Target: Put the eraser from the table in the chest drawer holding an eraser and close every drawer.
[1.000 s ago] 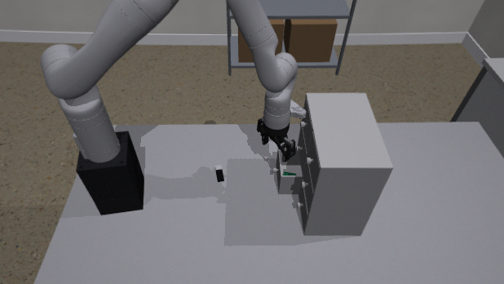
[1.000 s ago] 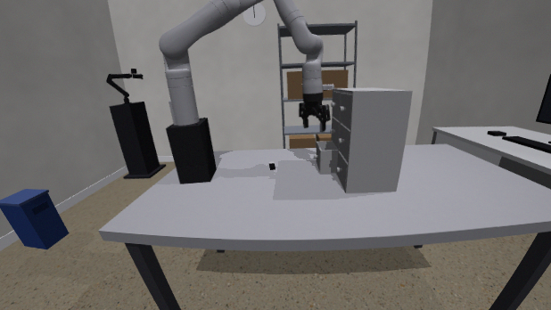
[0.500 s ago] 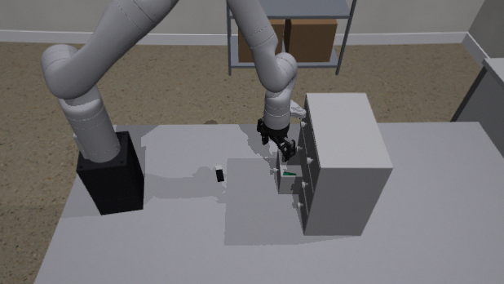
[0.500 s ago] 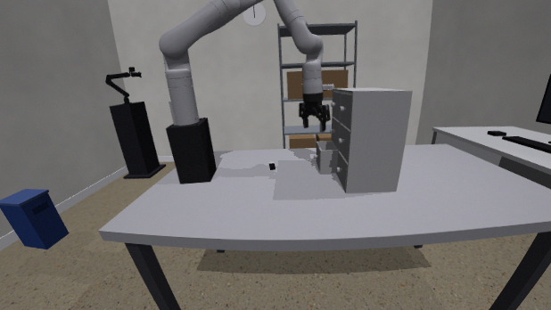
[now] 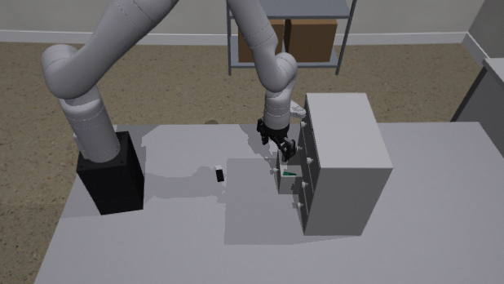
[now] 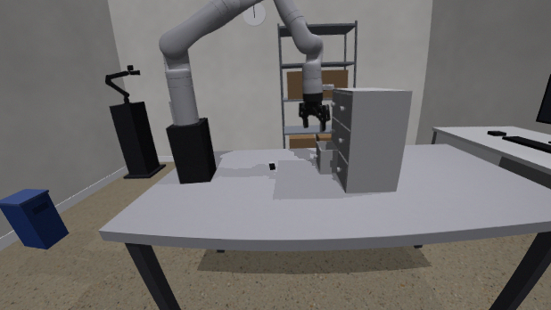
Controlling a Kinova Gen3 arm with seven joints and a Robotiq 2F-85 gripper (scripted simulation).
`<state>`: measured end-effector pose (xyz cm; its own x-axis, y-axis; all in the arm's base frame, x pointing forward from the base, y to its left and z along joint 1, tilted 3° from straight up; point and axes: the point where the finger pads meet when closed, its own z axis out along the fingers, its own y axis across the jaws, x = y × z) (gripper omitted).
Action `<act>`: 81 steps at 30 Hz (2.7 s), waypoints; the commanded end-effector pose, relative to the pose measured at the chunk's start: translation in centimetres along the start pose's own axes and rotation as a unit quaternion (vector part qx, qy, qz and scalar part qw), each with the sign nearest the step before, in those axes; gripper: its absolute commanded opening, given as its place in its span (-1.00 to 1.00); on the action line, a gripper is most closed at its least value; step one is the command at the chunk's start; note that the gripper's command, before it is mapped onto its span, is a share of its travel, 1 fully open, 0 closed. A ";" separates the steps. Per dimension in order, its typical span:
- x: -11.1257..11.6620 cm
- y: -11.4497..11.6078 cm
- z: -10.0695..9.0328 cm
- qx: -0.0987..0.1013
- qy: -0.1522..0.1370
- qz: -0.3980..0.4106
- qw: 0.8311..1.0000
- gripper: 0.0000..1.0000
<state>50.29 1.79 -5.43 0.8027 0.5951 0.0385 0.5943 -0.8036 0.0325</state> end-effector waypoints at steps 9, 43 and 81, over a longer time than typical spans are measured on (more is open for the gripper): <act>0.0 0.0 -0.2 0.000 0.001 -0.012 1.000 1.00; -0.9 -0.8 -1.5 0.005 -0.002 -0.161 0.987 1.00; -3.0 -2.8 -4.5 0.015 -0.010 -0.503 0.864 1.00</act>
<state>45.88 2.28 -1.49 -0.1192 0.9928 -0.0139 0.9928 0.1193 0.0051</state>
